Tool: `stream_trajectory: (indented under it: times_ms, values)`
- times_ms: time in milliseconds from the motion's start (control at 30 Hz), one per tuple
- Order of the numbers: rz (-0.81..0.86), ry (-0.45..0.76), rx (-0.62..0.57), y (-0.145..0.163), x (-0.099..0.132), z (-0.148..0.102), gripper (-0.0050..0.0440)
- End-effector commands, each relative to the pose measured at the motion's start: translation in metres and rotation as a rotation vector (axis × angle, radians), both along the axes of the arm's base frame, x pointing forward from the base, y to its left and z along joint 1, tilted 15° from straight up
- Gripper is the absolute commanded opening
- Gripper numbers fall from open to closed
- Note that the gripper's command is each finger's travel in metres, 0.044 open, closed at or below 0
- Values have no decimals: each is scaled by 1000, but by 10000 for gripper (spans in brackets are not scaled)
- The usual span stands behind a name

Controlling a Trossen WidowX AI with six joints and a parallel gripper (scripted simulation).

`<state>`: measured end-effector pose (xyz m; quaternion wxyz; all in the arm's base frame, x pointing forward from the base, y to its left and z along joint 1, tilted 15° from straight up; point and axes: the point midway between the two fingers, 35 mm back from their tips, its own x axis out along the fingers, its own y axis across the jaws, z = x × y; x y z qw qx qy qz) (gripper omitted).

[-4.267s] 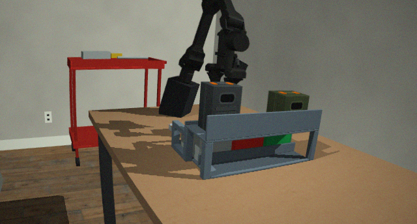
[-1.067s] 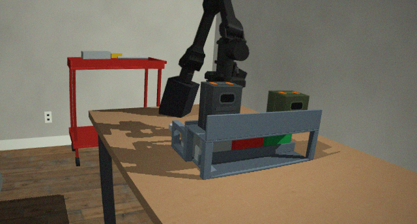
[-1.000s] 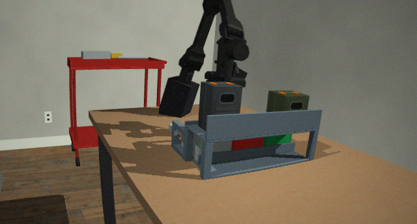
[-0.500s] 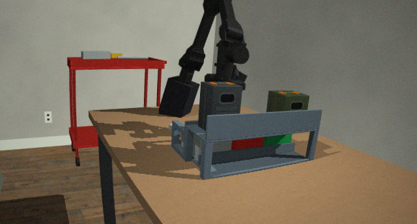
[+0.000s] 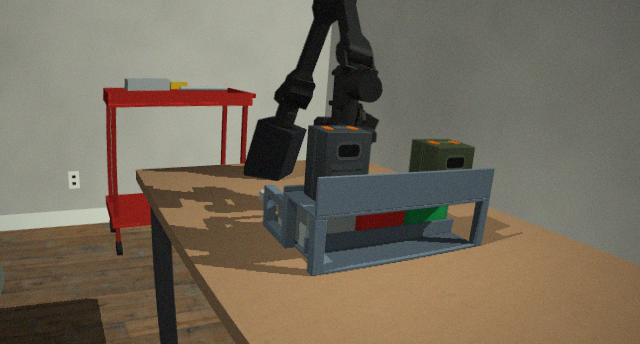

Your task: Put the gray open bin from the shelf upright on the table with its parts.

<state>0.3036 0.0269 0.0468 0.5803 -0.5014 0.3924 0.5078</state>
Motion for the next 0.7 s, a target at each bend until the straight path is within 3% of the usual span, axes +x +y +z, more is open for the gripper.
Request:
stream_trajectory:
  times_ms: [0, 300, 667]
  values:
    - [-6, -20, -1, 0, 3, 5, 440]
    - [-6, -20, -1, 2, 6, -9, 440]
    - [-6, -20, -1, 2, 6, -9, 440]
